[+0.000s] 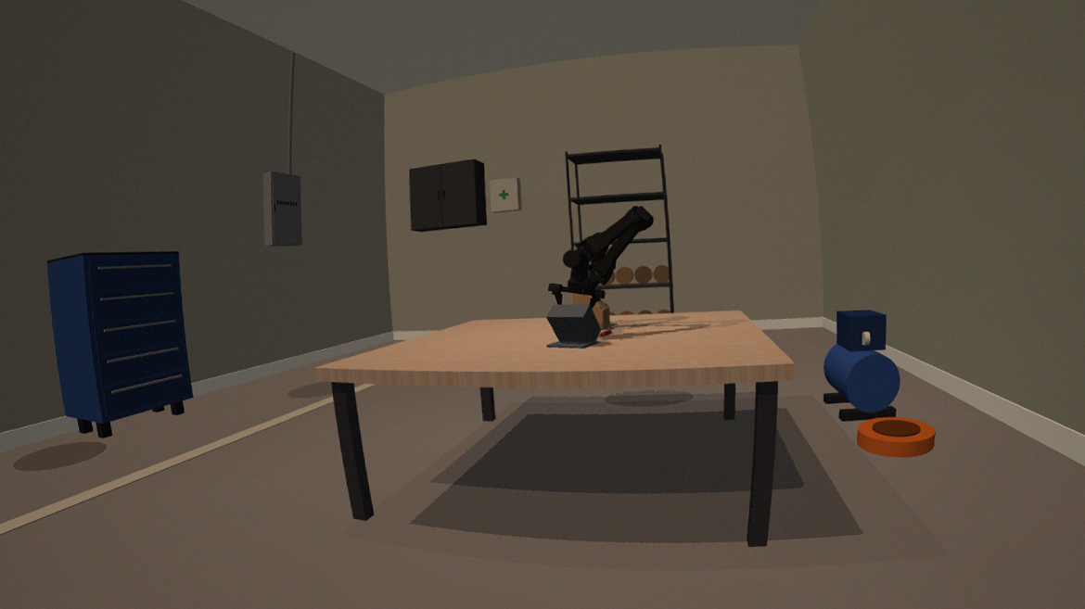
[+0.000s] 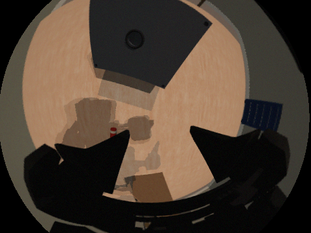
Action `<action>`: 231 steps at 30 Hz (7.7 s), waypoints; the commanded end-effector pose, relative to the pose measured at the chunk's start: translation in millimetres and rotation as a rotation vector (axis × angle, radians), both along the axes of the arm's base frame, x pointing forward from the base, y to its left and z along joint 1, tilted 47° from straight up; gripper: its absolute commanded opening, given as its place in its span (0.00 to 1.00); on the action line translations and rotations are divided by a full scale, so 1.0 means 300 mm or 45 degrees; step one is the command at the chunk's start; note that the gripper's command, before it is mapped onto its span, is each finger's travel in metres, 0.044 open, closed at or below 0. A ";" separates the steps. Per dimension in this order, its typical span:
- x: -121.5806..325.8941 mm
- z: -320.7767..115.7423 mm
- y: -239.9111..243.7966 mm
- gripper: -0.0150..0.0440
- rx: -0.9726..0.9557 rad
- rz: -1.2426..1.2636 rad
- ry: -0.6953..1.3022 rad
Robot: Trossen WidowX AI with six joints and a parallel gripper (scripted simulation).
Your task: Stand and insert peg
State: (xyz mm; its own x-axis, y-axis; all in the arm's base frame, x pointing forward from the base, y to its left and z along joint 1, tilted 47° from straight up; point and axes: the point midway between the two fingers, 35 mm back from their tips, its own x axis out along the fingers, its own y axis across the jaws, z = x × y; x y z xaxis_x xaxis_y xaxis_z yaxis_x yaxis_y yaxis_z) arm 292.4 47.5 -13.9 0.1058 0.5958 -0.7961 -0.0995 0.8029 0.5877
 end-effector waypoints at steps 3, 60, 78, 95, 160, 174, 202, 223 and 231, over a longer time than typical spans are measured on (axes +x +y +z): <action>-0.054 0.135 0.109 1.00 0.156 -0.123 0.189; -0.103 0.063 0.354 1.00 0.252 -0.198 0.345; -0.104 0.056 0.364 0.44 0.254 -0.198 0.345; -0.104 0.056 0.364 0.36 0.254 -0.198 0.345; -0.148 0.133 0.295 0.34 0.225 -0.613 -0.128; -0.167 0.149 0.282 0.34 0.215 -0.714 -0.245; -0.210 0.178 0.263 0.34 0.193 -0.915 -0.481; -0.249 0.195 0.253 0.34 0.175 -1.060 -0.656; -0.259 0.205 0.246 0.34 0.175 -1.063 -0.660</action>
